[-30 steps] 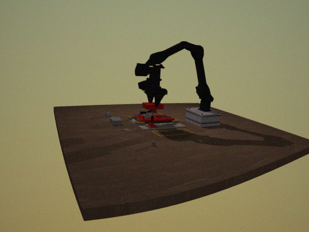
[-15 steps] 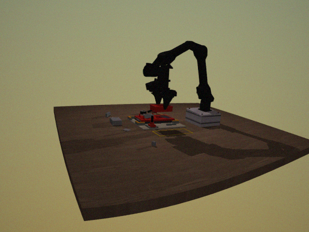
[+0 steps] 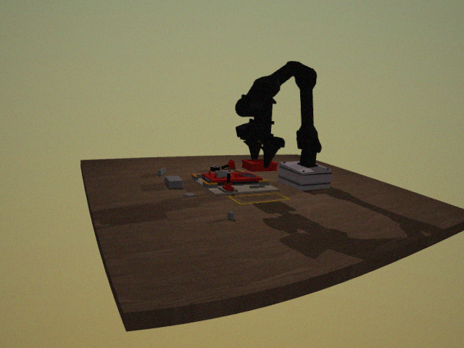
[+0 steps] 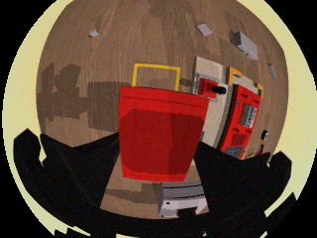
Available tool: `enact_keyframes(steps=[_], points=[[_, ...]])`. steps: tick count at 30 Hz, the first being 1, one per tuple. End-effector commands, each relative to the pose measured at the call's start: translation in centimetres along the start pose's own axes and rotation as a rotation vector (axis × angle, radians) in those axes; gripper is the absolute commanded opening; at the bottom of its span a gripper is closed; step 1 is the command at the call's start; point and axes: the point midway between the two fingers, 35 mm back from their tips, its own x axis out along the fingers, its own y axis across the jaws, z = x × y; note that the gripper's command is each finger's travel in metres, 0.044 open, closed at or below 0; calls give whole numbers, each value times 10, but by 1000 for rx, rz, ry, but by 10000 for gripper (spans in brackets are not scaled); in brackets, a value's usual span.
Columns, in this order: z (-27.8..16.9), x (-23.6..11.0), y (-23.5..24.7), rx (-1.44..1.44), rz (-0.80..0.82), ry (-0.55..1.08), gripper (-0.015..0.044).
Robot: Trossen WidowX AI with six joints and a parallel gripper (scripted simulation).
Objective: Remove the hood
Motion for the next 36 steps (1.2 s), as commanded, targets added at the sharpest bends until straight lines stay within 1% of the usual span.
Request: enact_keyframes(steps=[1,36], points=[[-6,-2,9,7,-2,-5,0],[-3,28,10,7,-2,-5,0]])
